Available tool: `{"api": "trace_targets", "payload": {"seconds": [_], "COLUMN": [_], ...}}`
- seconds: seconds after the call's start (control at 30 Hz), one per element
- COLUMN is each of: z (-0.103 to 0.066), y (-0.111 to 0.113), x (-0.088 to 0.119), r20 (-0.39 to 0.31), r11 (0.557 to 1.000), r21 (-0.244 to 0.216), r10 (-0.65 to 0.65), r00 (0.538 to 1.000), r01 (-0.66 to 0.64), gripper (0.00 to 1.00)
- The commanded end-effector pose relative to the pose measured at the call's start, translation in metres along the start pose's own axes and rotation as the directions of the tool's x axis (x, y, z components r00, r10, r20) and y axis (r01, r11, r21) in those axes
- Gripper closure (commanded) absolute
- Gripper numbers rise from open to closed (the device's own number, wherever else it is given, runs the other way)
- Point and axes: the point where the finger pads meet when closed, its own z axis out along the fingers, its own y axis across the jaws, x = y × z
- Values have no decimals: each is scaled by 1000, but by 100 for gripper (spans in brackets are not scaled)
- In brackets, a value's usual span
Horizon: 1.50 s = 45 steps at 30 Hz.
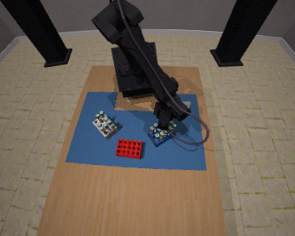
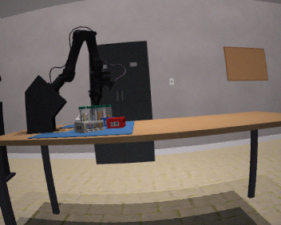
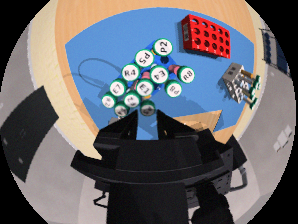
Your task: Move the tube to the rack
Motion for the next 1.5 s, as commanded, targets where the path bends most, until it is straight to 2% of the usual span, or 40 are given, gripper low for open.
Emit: {"api": "trace_targets", "payload": {"seconds": [0.0, 0.07, 0.23, 0.27, 0.43, 0.57, 0.63, 0.8, 0.83, 1.47], "z": [6, 8, 5, 1, 11, 10, 5, 3, 6, 6], "y": [-2, -4, 2, 6, -4, 1, 5, 7, 2, 2], "x": [2, 5, -4, -6, 4, -3, -6, -7, -3, -3], "r20": [-3, -8, 9, 22, -7, 7, 21, 27, 11, 11], "r11": [1000, 1000, 1000, 1000, 1000, 1000, 1000, 999, 1000, 1000], "r21": [3, 8, -7, -29, 7, -4, -24, -31, -12, -12], "r10": [-2, -5, 4, 8, -4, 3, 8, 11, 5, 5], "r00": [1000, 1000, 1000, 1000, 1000, 1000, 1000, 1000, 1000, 1000], "r01": [2, 5, -4, -7, 4, -3, -8, -10, -5, -5], "gripper": [70, 70, 70, 70, 70, 70, 70, 70, 100, 100]}}
